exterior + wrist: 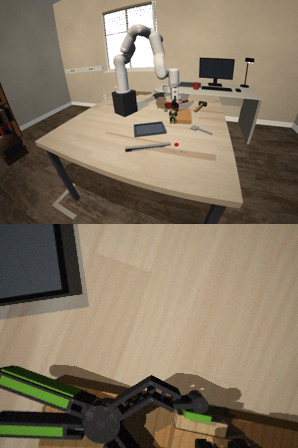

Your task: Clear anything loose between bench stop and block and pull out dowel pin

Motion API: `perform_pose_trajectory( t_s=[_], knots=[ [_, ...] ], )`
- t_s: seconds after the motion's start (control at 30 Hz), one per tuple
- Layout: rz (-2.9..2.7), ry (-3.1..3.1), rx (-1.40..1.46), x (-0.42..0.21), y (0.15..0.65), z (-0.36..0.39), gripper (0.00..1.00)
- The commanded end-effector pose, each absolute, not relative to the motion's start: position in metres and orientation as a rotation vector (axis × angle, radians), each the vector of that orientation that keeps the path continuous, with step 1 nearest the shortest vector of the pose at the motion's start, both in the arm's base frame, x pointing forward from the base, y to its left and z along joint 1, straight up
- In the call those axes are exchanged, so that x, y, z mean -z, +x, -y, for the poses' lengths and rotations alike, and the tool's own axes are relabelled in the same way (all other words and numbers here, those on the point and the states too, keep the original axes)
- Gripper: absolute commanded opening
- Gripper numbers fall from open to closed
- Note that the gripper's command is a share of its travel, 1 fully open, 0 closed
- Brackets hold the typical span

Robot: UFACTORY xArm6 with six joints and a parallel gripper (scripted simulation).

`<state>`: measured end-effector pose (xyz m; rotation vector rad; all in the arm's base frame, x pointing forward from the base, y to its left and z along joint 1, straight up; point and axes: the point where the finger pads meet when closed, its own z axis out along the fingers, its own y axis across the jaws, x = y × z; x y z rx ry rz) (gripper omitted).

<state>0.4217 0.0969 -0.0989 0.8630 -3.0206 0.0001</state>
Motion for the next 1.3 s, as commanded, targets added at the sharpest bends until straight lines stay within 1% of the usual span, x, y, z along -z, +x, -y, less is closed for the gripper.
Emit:
perform_pose_trajectory(
  t_s=[0.0, 1.27],
  knots=[
    [3.025, 0.864, 0.0, 0.0977, 0.4234, -0.0972, 0.0],
    [3.029, 0.848, 0.0, 0.0975, 0.4234, -0.0972, 0.0]
  ],
)
